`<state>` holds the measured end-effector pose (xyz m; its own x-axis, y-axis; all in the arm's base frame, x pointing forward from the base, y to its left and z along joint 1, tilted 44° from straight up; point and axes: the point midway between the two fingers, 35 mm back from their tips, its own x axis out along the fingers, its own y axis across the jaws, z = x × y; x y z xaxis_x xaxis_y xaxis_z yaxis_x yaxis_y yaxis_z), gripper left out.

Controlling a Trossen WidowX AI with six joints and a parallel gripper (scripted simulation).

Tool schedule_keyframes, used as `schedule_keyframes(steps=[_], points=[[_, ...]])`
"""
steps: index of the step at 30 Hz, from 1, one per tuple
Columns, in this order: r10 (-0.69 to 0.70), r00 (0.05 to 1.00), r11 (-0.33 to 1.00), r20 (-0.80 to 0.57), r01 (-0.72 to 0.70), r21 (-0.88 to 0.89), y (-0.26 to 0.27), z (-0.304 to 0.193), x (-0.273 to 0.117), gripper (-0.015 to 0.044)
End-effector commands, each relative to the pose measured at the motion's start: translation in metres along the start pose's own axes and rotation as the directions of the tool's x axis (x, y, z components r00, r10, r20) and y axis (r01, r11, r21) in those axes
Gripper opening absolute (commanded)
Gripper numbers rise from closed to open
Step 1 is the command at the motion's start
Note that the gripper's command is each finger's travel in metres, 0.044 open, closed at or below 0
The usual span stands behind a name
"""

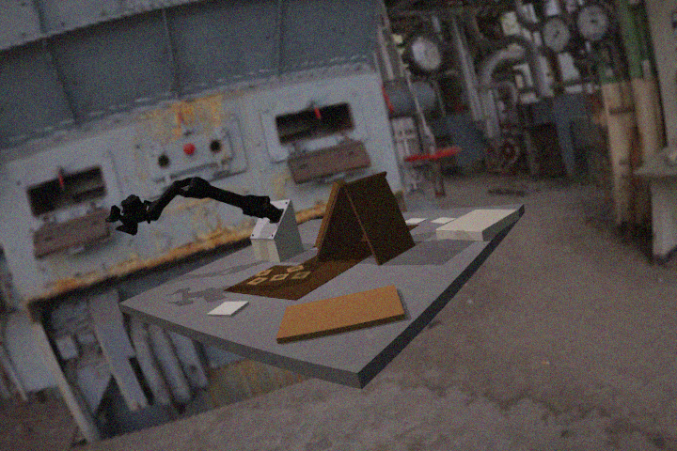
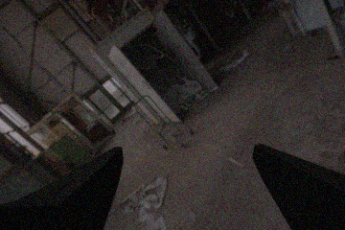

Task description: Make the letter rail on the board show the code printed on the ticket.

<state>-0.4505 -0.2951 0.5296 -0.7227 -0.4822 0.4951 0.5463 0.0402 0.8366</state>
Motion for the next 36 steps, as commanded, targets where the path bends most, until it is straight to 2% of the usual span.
schedule_keyframes(steps=[1,5,18,26,36], points=[[0.0,1.0,1.0,-0.002,0.0,0.0,0.0,-0.001,0.0,0.0426],[-0.008,0.999,1.0,-0.042,0.008,0.007,0.001,-0.03,-0.003,0.044],[-0.013,0.95,0.999,-0.313,0.024,0.029,0.032,-0.208,-0.055,0.044],[0.005,0.879,0.999,-0.477,0.011,0.03,0.063,-0.303,-0.116,0.044],[0.043,0.751,0.999,-0.659,-0.032,0.029,0.108,-0.396,-0.214,0.044]])
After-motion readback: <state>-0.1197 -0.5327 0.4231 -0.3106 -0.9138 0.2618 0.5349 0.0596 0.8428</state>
